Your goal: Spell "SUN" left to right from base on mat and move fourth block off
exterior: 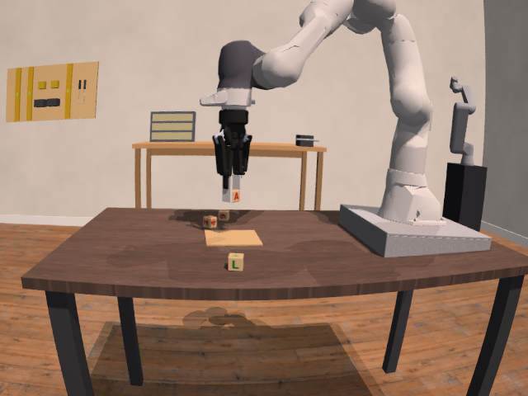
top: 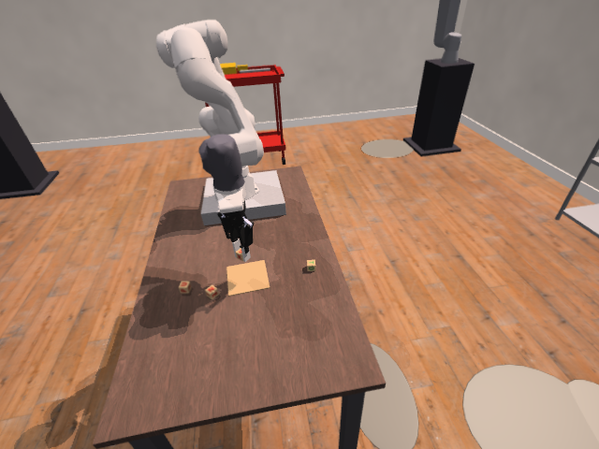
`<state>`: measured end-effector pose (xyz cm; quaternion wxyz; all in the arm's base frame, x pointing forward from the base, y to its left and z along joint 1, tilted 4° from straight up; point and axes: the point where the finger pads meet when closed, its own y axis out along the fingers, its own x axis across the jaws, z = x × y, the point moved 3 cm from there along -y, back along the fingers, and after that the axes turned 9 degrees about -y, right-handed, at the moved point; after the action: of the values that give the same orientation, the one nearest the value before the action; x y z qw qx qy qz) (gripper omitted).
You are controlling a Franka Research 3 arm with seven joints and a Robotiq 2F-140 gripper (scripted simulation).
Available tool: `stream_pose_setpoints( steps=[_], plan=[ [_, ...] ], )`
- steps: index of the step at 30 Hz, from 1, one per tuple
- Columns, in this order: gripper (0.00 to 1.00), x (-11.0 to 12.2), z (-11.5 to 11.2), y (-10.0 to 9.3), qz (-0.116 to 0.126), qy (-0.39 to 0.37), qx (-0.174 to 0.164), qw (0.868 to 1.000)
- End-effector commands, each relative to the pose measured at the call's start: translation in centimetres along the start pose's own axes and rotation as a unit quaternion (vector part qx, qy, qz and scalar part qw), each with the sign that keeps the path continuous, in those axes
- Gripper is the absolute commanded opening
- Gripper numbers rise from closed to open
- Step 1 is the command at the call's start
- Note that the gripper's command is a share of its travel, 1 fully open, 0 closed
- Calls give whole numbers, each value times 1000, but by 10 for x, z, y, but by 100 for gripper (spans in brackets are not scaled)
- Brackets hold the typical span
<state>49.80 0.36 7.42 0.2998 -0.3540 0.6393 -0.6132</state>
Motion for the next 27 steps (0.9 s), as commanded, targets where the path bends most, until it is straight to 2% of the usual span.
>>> stream_pose_setpoints(
  steps=[1,12,27],
  plan=[
    [16,0,-1,0,0,70,-2,998],
    [16,-2,-4,2,-1,131,-3,991],
    [16,-6,-9,4,-4,244,-5,970]
  ],
)
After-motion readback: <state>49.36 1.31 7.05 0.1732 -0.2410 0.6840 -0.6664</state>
